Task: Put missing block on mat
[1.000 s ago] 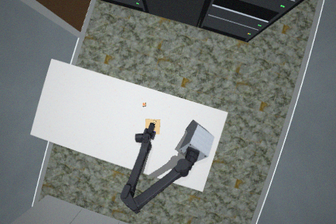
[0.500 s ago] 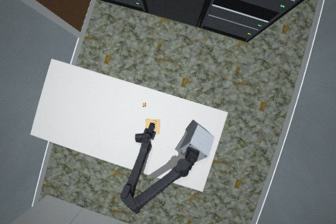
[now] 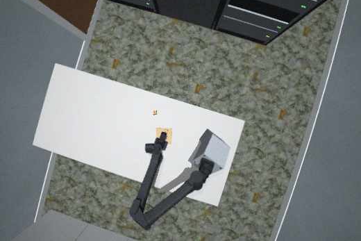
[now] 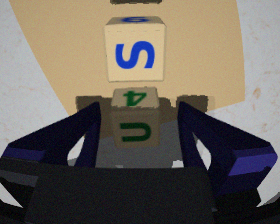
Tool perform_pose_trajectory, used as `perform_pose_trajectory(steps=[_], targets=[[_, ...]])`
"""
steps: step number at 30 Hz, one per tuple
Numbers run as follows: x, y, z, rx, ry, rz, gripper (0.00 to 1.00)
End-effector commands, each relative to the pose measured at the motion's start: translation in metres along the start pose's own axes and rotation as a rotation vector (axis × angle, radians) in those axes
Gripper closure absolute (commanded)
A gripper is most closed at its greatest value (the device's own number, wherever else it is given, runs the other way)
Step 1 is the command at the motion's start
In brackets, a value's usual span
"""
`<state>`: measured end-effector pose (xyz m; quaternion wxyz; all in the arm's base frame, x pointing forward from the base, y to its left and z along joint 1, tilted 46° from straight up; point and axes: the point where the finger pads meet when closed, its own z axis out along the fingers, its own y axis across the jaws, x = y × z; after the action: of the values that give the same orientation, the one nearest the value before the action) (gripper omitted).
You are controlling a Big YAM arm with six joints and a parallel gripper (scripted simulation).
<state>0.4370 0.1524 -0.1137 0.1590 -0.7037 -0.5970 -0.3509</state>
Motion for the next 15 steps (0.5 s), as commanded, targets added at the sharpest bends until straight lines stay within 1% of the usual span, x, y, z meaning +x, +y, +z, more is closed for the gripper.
perform_pose_trajectory(steps=[1,15], targets=[[-0.002,0.005,-0.018,-0.020,-0.003,-0.002,0.43],[-0.001,0.005,-0.036,-0.021,-0.002,-0.003,0.43]])
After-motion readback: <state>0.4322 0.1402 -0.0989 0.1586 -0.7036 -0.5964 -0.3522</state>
